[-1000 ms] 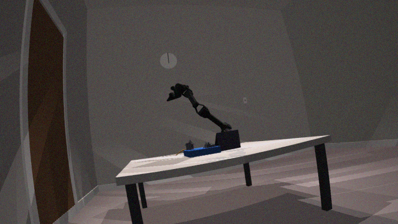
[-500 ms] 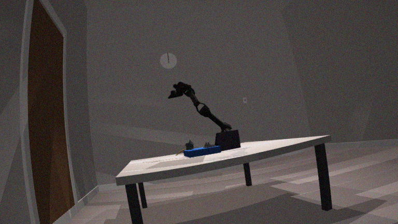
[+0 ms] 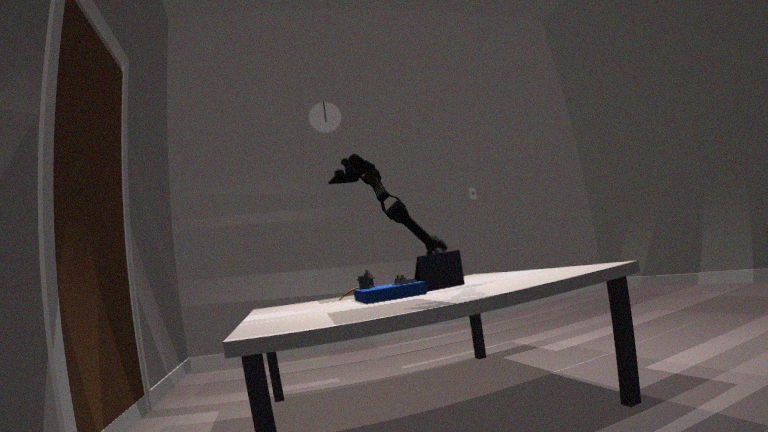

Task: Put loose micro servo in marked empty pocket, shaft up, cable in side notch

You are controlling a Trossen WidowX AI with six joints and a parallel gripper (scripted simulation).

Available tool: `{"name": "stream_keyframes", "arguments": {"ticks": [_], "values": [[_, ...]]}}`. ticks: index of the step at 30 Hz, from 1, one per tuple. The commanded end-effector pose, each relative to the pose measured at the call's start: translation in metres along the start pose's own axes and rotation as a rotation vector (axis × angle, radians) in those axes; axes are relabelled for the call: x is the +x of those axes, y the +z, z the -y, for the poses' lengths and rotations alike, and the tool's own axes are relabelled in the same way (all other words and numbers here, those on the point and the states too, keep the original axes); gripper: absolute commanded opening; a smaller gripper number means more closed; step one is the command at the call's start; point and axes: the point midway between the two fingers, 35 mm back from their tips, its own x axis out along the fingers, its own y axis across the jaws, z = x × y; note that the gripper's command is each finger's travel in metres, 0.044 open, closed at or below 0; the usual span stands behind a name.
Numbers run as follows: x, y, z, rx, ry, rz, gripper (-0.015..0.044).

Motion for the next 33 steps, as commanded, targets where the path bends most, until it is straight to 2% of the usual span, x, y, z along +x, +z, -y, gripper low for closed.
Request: {"name": "stream_keyframes", "arguments": {"ticks": [1,5,25,33], "values": [[-0.004,0.003,0.009,0.015,-0.008,0.025,0.0440],[-0.008,0.007,0.014,0.007,-0.016,0.059,0.0440],[-0.049,0.016,0.108,0.134,-0.107,0.240,0.0440],[-0.056,0.016,0.126,0.178,-0.126,0.277,0.0440]]}}
